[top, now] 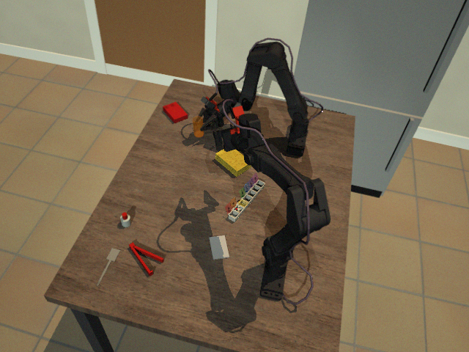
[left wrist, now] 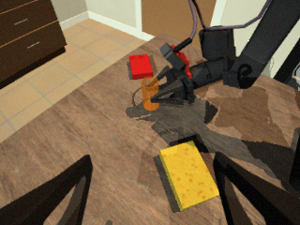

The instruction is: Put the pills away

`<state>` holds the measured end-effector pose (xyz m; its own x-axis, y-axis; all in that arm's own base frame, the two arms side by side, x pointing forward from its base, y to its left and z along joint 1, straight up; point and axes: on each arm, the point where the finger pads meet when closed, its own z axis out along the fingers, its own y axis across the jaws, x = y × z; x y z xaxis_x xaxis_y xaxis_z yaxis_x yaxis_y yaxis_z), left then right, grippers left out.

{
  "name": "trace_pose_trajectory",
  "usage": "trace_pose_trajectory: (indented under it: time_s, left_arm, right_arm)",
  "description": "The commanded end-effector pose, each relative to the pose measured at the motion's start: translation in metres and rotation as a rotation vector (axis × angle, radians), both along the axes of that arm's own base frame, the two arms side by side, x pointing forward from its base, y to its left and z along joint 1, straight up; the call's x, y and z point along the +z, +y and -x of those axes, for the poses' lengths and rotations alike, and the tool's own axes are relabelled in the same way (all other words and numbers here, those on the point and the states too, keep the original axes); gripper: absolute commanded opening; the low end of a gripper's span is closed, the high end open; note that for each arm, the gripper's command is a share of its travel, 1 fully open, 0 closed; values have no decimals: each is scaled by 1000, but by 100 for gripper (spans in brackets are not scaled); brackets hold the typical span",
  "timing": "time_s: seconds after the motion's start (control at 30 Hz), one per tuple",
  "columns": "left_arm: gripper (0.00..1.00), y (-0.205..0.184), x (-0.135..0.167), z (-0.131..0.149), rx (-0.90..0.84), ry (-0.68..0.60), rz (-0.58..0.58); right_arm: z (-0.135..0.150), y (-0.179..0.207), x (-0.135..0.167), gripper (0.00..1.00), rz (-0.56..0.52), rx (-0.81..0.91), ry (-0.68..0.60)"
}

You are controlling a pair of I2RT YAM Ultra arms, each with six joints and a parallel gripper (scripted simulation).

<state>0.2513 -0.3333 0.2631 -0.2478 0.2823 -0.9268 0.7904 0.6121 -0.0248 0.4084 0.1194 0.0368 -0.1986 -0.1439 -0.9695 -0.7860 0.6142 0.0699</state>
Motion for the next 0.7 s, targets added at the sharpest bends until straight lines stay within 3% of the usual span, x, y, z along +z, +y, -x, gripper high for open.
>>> trace_pose_trajectory:
  time_s: [0.0,0.67]
  left_arm:
    - [100,0,5,0,1,-7,12]
    - [100,0,5,0,1,-7,12]
  right_arm:
    - [-2,3,12,36,-9,21,-88]
    - [-6,1,-12,36,-4,21,-105]
